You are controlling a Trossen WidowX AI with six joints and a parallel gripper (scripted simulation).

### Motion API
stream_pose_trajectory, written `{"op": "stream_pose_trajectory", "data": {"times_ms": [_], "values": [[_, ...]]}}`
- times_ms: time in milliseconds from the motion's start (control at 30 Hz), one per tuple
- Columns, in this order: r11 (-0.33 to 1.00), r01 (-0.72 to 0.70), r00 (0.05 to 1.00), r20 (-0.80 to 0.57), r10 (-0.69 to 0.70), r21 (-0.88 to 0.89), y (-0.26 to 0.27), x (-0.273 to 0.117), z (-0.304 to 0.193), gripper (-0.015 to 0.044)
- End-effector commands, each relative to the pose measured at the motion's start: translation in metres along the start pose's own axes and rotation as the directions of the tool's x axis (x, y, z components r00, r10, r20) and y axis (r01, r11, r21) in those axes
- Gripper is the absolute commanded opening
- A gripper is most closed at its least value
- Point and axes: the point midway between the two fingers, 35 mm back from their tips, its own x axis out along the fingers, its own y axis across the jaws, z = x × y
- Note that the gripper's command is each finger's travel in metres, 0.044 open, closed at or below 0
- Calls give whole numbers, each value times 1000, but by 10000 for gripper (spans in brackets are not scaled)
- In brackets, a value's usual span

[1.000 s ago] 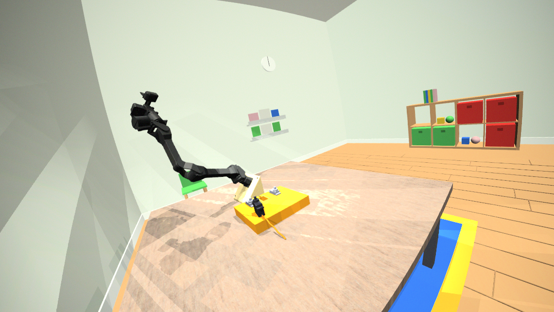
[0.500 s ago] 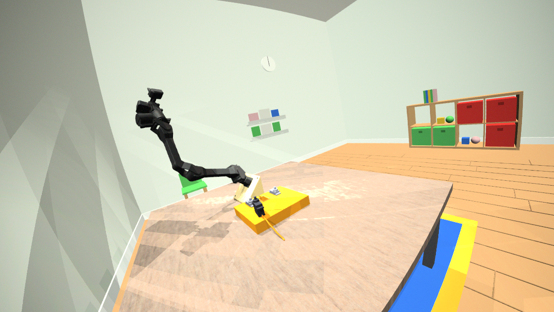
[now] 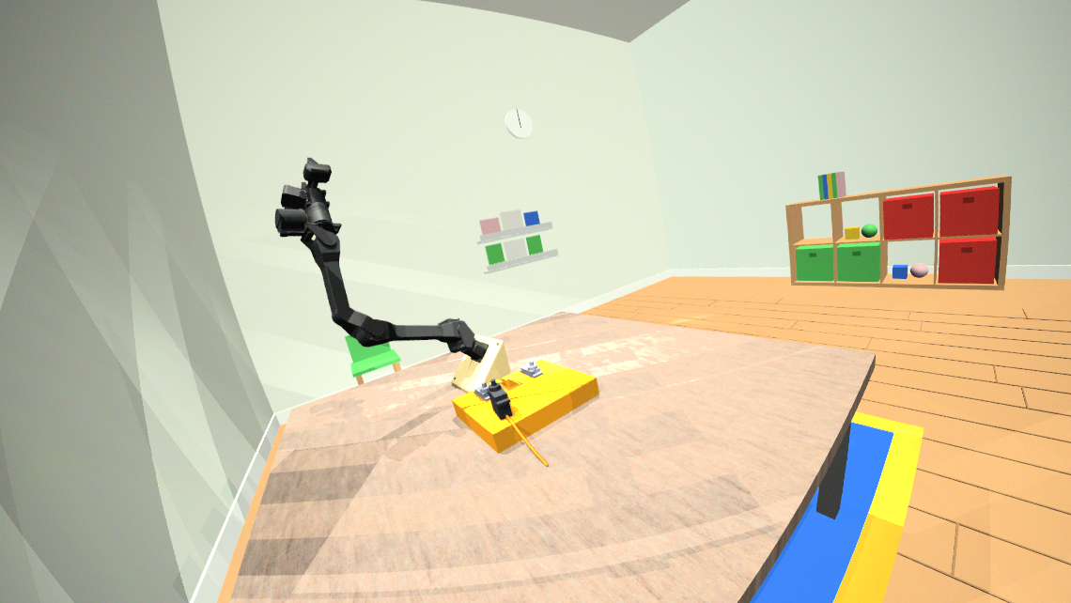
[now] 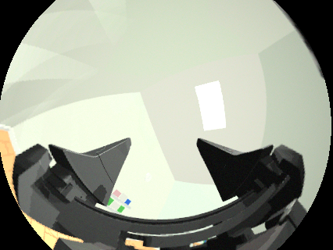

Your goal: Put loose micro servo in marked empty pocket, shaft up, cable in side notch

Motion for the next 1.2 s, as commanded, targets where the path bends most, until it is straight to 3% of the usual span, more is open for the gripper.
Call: {"op": "stream_pose_trajectory", "data": {"times_ms": [0,633,1167], "values": [[997,52,996,-63,-56,-59,-15,6,-23,440],[972,142,969,-173,-174,-186,-47,5,-61,440],[890,234,878,-308,-366,-391,-104,-10,-107,440]]}}
